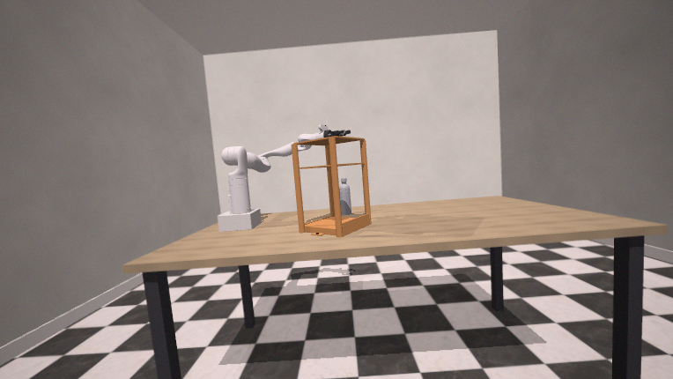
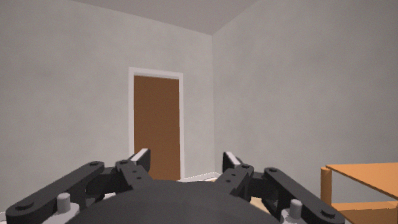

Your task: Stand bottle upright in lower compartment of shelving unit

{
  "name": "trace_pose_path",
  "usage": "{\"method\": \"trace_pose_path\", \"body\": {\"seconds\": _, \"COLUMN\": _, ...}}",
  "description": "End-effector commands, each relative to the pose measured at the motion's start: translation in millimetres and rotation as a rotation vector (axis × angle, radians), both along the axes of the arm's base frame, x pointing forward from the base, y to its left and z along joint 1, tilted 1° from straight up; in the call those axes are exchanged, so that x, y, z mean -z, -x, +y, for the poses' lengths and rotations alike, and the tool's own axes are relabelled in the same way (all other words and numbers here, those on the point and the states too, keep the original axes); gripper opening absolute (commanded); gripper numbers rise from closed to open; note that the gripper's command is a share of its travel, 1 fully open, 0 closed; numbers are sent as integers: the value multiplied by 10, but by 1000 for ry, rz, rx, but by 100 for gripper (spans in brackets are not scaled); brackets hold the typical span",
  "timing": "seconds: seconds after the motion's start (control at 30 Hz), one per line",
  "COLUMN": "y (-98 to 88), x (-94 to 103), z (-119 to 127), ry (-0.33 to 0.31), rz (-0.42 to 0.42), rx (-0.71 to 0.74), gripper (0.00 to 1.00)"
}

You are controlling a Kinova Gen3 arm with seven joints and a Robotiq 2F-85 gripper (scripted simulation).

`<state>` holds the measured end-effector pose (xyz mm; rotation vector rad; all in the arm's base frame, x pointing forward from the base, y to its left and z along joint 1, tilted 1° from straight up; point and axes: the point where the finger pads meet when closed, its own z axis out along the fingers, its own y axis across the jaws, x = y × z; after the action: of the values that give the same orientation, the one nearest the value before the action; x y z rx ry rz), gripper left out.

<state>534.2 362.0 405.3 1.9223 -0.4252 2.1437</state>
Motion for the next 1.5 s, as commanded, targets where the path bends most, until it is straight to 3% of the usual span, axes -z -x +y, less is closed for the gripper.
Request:
{"method": "trace_pose_path", "body": {"seconds": 0.0, "y": -18, "x": 71, "z": -44, "ry": 7, "rz": 3, "rx": 13, "gripper": 82}}
{"method": "trace_pose_path", "body": {"seconds": 0.2, "y": -18, "x": 71, "z": -44, "ry": 7, "rz": 3, "rx": 13, "gripper": 82}}
{"method": "trace_pose_path", "body": {"seconds": 0.23, "y": -28, "x": 201, "z": -137, "ry": 4, "rz": 11, "rx": 41, "gripper": 82}}
{"method": "trace_pose_path", "body": {"seconds": 0.43, "y": -28, "x": 201, "z": -137, "ry": 4, "rz": 11, "rx": 41, "gripper": 82}}
{"method": "trace_pose_path", "body": {"seconds": 0.47, "y": -33, "x": 325, "z": -227, "ry": 1, "rz": 19, "rx": 68, "gripper": 82}}
{"method": "trace_pose_path", "body": {"seconds": 0.77, "y": -33, "x": 325, "z": -227, "ry": 1, "rz": 19, "rx": 68, "gripper": 82}}
{"method": "trace_pose_path", "body": {"seconds": 0.8, "y": -36, "x": 442, "z": -316, "ry": -1, "rz": 26, "rx": 95, "gripper": 82}}
{"method": "trace_pose_path", "body": {"seconds": 1.0, "y": -36, "x": 442, "z": -316, "ry": -1, "rz": 26, "rx": 95, "gripper": 82}}
{"method": "trace_pose_path", "body": {"seconds": 1.03, "y": -34, "x": 553, "z": -402, "ry": -3, "rz": 33, "rx": 120, "gripper": 82}}
{"method": "trace_pose_path", "body": {"seconds": 1.33, "y": -34, "x": 553, "z": -402, "ry": -3, "rz": 33, "rx": 120, "gripper": 82}}
{"method": "trace_pose_path", "body": {"seconds": 1.37, "y": -30, "x": 658, "z": -485, "ry": -4, "rz": 39, "rx": 145, "gripper": 82}}
{"method": "trace_pose_path", "body": {"seconds": 1.47, "y": -30, "x": 658, "z": -485, "ry": -4, "rz": 39, "rx": 145, "gripper": 82}}
